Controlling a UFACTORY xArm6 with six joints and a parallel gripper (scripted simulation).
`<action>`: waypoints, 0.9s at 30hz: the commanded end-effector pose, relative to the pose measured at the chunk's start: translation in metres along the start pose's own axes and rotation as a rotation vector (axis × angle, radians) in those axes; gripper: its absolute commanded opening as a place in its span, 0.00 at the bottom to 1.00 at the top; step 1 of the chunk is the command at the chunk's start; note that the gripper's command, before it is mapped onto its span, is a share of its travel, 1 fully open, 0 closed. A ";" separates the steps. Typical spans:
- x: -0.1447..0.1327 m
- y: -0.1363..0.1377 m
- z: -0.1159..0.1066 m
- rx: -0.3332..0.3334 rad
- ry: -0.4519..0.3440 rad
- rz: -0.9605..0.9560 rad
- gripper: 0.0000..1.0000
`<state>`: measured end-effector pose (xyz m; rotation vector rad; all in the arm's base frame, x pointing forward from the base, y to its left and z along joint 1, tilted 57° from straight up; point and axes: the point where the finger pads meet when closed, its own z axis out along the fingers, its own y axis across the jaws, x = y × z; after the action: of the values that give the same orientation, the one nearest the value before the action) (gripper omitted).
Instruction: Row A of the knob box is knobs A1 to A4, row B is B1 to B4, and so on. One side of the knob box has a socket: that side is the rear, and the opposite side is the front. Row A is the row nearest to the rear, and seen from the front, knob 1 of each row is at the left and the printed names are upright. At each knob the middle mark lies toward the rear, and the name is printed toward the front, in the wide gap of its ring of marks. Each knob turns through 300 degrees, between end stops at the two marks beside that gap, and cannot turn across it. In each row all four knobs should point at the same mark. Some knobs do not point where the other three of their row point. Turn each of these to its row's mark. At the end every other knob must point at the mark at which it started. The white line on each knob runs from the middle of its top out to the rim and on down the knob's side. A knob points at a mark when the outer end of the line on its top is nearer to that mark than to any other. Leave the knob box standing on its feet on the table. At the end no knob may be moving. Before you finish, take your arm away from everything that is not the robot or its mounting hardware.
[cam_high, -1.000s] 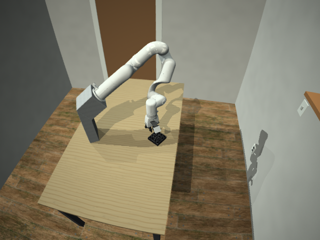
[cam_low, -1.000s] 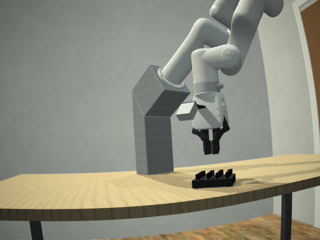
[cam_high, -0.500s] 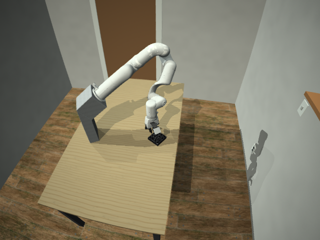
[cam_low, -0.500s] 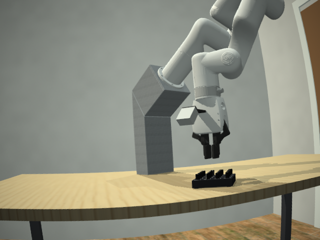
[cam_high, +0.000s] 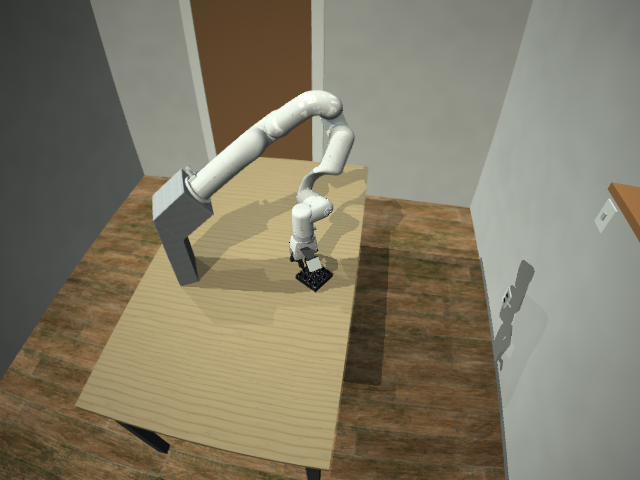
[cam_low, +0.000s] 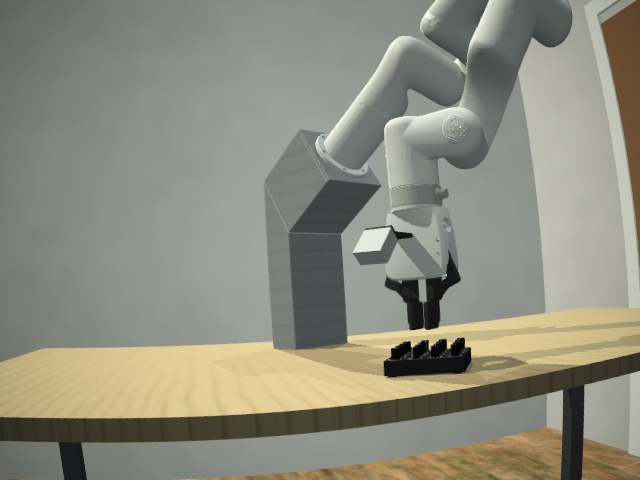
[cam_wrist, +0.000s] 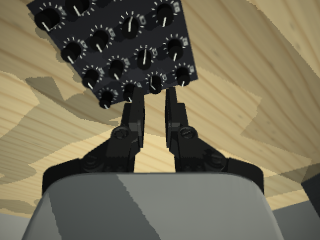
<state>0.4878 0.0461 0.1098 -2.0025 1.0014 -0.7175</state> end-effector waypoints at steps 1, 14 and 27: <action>0.000 0.000 0.004 0.000 0.001 0.000 0.19; 0.000 0.000 0.012 0.000 0.001 0.000 0.19; 0.000 0.000 0.013 0.000 0.001 0.000 0.19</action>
<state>0.4971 0.0511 0.1024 -2.0024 1.0014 -0.7178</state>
